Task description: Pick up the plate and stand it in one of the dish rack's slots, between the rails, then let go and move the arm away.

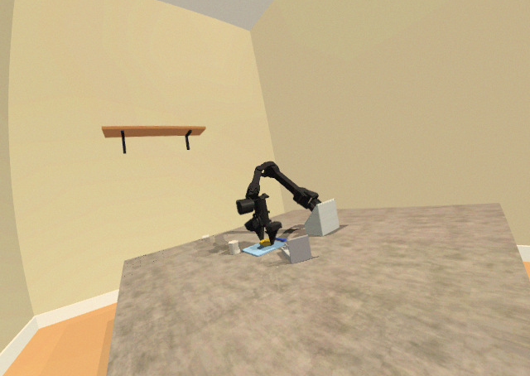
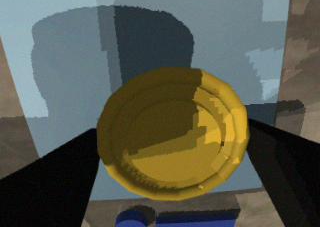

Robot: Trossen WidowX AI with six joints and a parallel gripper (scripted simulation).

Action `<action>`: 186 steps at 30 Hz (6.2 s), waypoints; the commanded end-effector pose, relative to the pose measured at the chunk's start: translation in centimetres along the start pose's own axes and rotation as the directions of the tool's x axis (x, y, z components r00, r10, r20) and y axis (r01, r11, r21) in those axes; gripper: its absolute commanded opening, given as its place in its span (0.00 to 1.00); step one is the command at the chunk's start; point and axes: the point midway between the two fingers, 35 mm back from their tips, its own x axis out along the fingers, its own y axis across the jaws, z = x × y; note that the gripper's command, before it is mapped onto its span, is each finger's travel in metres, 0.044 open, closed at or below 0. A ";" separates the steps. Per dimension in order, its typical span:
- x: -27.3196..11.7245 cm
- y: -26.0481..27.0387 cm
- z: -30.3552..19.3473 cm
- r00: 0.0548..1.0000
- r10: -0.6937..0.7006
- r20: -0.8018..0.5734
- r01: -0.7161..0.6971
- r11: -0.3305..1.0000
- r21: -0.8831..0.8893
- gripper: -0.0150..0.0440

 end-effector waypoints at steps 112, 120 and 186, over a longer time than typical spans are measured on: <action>-7.9 14.1 -3.7 0.745 0.622 -0.241 -0.663 0.728 -0.173 0.25; -6.8 14.4 -3.6 0.659 0.722 -0.208 -0.747 0.598 -0.289 0.25; -3.0 11.3 -2.4 0.094 0.904 0.416 -0.004 0.419 -0.908 0.25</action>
